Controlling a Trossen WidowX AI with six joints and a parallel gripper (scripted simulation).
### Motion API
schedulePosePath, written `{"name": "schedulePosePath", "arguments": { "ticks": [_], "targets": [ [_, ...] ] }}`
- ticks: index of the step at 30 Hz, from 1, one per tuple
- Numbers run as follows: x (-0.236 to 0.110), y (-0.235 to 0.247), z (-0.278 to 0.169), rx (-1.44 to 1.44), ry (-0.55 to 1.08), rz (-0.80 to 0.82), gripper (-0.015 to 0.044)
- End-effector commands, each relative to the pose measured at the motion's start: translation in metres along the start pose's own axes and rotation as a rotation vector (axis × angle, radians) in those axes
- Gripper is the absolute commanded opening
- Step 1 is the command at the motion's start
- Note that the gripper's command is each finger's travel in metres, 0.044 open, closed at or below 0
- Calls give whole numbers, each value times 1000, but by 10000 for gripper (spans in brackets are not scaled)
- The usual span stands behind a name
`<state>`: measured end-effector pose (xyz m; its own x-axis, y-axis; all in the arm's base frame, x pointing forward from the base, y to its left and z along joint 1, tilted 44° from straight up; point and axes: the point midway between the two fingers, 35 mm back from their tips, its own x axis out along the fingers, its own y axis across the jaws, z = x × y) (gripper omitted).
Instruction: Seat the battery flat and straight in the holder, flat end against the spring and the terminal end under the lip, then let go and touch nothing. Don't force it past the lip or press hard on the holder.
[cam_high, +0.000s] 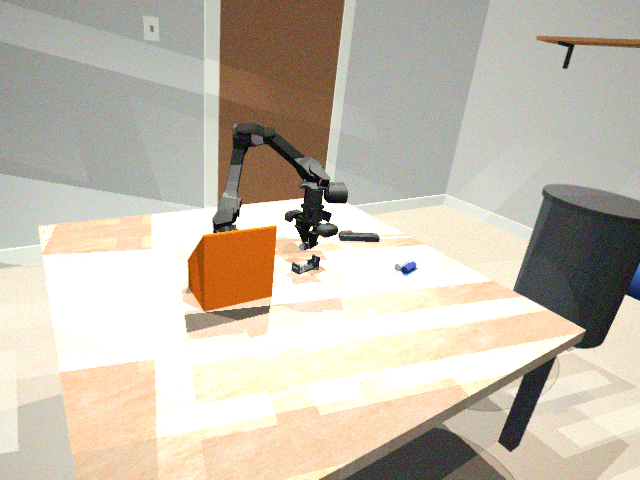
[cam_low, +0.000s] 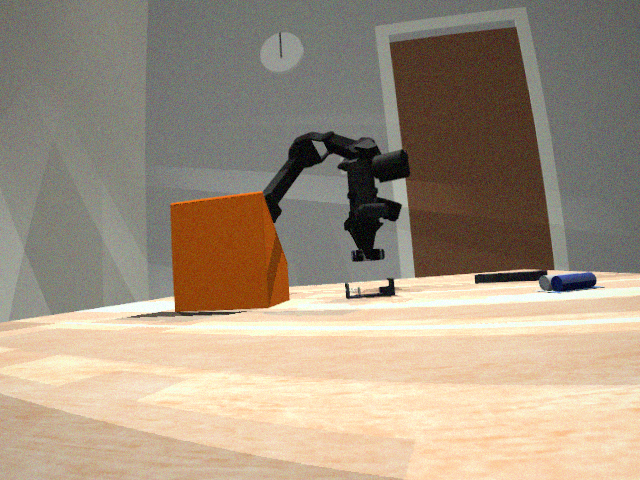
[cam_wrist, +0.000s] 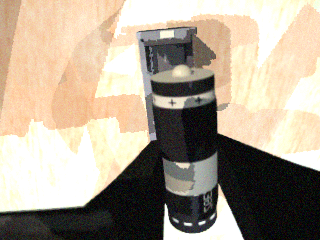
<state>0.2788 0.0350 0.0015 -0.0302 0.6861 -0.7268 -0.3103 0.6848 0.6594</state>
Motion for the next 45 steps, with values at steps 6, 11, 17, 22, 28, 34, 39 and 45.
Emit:
{"name": "schedulePosePath", "arguments": {
  "ticks": [6,11,17,22,28,34,39,45],
  "targets": [
    [7,-1,3,32,-47,-7,79],
    [18,-3,5,30,-107,-17,79],
    [28,-3,6,27,-173,-24,79],
    [35,0,7,22,-227,-28,79],
    [39,3,7,21,-265,-36,79],
    [42,1,7,20,-286,-42,79],
    [45,-1,6,20,-311,-47,79],
    [49,-2,5,23,-340,-52,79]
  ]
}}
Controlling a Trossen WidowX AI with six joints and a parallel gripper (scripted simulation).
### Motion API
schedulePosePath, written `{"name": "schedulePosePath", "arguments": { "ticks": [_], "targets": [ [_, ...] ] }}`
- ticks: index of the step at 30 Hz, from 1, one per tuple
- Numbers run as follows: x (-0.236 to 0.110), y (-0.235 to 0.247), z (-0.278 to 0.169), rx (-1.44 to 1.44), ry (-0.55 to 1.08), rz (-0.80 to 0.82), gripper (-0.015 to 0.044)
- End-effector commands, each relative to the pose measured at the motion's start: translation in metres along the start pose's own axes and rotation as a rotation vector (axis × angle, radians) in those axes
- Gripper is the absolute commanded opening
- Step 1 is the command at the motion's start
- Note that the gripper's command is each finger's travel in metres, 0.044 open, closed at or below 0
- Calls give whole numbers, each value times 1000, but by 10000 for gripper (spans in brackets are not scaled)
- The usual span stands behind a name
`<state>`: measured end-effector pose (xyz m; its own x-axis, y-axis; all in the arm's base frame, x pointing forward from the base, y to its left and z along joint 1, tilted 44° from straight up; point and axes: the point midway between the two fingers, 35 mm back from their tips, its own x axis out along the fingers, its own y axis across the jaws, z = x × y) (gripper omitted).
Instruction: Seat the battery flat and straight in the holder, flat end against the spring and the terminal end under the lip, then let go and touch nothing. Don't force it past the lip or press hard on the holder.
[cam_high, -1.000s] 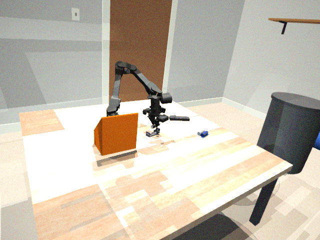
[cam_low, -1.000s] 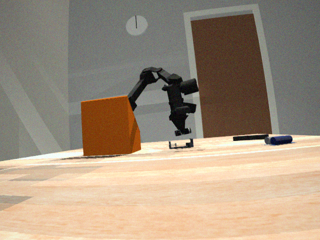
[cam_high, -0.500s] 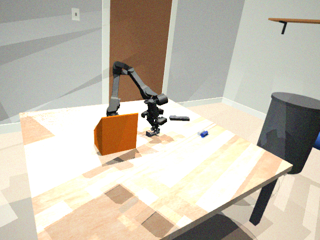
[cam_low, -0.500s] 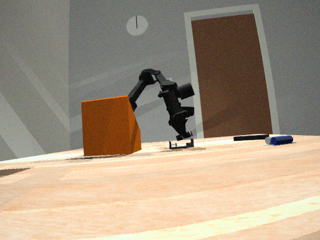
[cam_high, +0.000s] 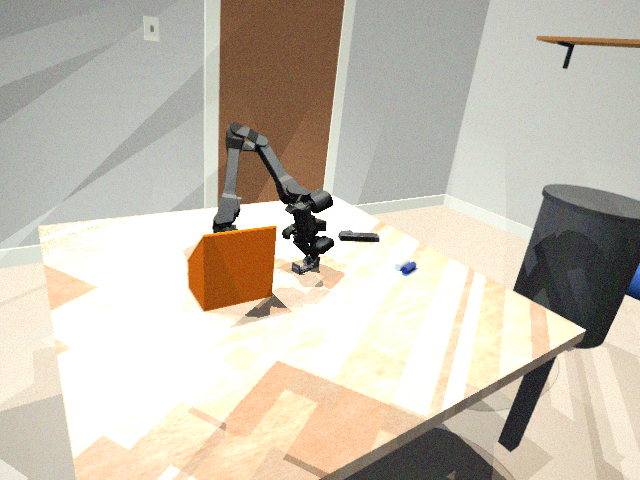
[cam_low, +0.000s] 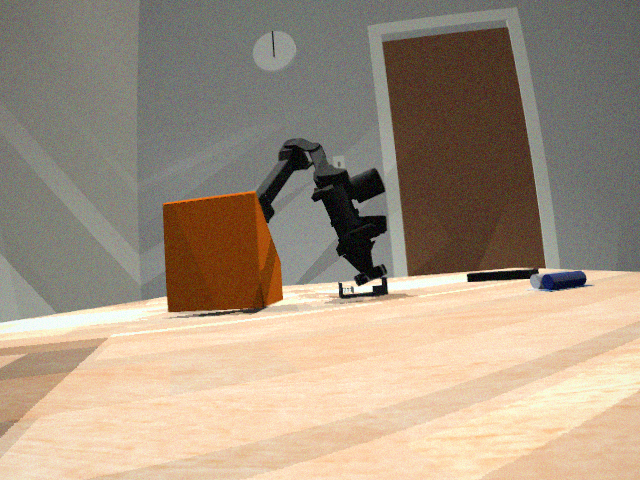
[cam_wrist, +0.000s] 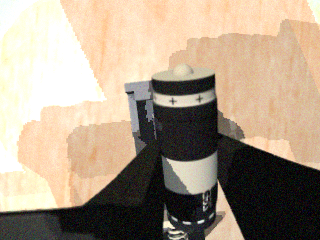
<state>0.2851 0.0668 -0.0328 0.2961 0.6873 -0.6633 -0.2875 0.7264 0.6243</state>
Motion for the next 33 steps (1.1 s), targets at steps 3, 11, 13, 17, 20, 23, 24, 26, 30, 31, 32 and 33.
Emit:
{"name": "schedulePosePath", "arguments": {
  "ticks": [3,11,13,17,20,23,24,26,30,31,32,33],
  "targets": [
    [3,0,-3,9,-25,2,79],
    [5,0,-6,12,-65,-2,79],
    [6,0,-6,13,-74,-4,79],
    [7,0,-8,15,-94,-7,79],
    [7,1,-8,16,-108,-8,79],
    [7,2,-9,18,-123,-10,79],
    [7,2,-10,18,-128,-11,79],
    [7,3,-10,19,-137,-12,79],
    [7,4,-11,21,-157,-14,79],
    [7,5,-12,22,-162,-14,79],
    [7,5,-12,22,-166,-14,79],
    [7,6,-12,23,-171,-15,79]
  ]
}}
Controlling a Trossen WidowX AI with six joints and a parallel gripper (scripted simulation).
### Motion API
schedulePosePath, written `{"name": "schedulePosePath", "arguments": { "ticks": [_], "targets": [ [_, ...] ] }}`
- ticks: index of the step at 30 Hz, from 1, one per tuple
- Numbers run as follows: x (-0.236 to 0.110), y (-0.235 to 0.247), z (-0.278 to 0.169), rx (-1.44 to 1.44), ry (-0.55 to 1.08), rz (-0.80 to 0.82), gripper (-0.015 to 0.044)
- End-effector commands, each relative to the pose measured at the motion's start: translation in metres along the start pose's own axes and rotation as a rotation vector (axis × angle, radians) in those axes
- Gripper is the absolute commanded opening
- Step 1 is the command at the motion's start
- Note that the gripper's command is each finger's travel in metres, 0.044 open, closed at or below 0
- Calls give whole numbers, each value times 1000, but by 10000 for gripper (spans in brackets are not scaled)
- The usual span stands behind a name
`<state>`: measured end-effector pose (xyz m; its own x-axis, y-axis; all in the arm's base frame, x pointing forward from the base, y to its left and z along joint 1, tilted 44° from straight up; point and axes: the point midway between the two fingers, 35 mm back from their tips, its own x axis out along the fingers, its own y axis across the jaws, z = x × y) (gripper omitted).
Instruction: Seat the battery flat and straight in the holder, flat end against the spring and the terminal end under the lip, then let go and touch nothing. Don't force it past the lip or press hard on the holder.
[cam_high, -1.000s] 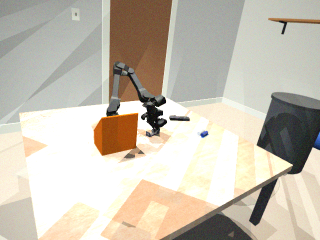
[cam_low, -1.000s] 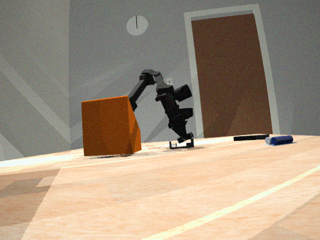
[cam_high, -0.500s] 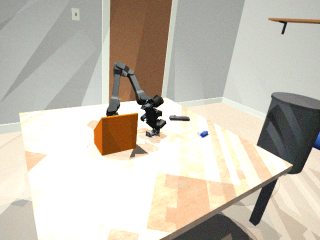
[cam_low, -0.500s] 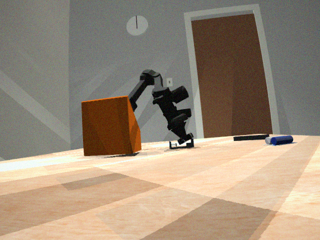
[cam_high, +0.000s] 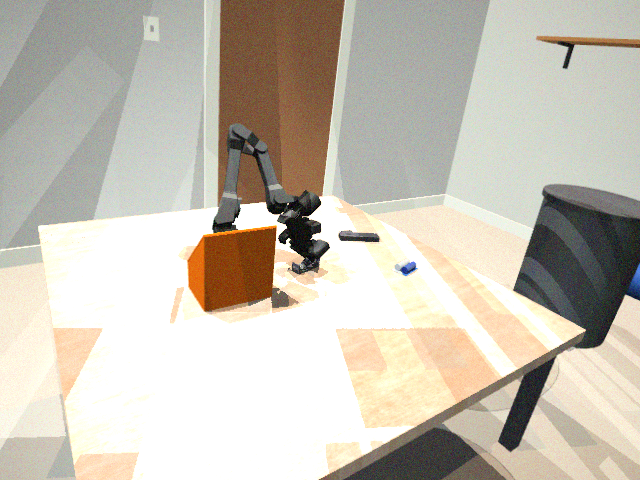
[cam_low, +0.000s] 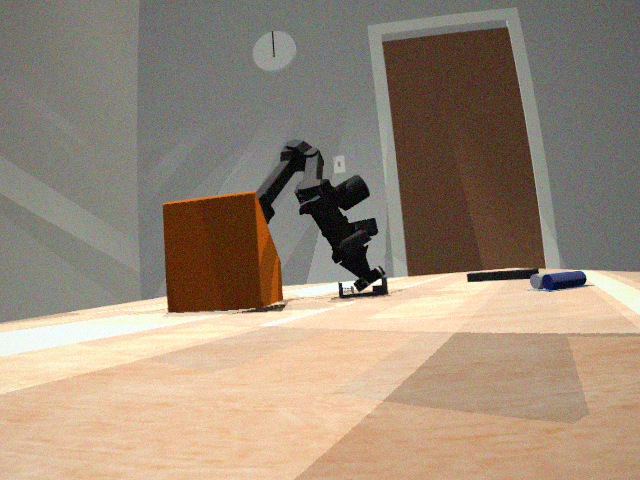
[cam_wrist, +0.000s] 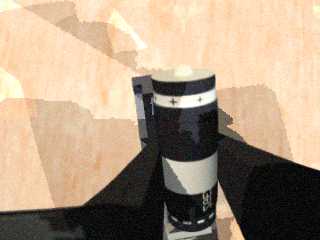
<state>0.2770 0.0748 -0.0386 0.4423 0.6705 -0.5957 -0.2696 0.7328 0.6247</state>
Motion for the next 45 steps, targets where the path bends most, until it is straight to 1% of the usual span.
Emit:
{"name": "schedulePosePath", "arguments": {
  "ticks": [1,35,45],
  "targets": [
    [-1,1,-3,8,-13,-5,79],
    [-9,2,-25,11,-23,-12,79],
    [-5,-2,-22,12,12,-21,79]
  ]
}}
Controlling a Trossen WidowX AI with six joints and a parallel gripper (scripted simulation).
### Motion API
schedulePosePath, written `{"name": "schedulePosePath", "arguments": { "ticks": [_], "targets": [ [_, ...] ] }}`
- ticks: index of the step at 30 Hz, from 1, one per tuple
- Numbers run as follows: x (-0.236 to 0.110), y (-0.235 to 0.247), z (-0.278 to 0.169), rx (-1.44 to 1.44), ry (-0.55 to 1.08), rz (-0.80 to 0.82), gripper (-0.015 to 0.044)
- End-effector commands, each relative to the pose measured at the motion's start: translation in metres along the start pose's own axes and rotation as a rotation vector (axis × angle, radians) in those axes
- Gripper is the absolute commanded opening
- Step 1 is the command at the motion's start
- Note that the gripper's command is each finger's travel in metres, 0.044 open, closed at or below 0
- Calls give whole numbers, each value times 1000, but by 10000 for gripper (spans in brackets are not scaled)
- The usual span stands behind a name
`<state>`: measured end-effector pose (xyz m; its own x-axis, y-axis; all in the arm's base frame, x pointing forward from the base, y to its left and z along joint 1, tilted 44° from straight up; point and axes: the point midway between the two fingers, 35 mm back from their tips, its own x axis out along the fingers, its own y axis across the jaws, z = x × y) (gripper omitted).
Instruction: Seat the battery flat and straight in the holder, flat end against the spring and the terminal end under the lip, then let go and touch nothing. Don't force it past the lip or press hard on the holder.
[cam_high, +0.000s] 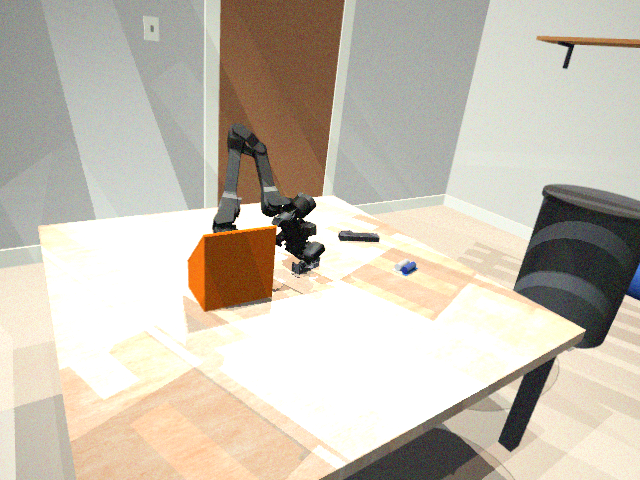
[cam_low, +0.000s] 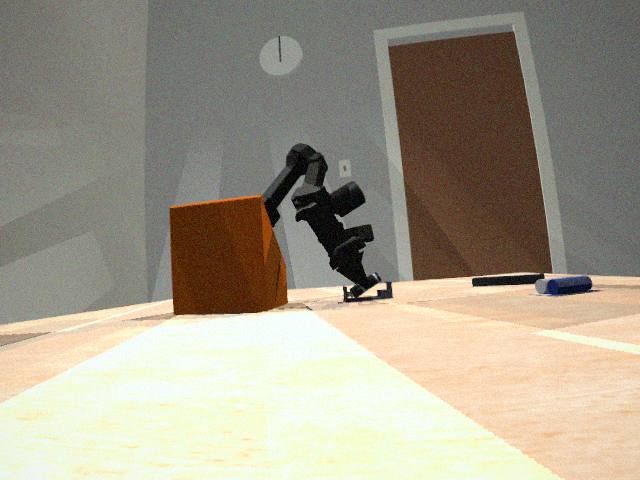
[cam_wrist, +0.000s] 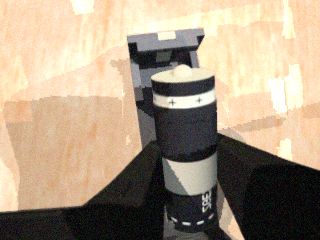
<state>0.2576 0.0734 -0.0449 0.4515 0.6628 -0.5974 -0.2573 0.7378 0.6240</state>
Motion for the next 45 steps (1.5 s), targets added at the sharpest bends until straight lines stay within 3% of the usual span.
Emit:
{"name": "schedulePosePath", "arguments": {
  "ticks": [1,45],
  "targets": [
    [2,-3,-2,2,24,-13,79],
    [13,-6,3,-25,252,-11,79]
  ]
}}
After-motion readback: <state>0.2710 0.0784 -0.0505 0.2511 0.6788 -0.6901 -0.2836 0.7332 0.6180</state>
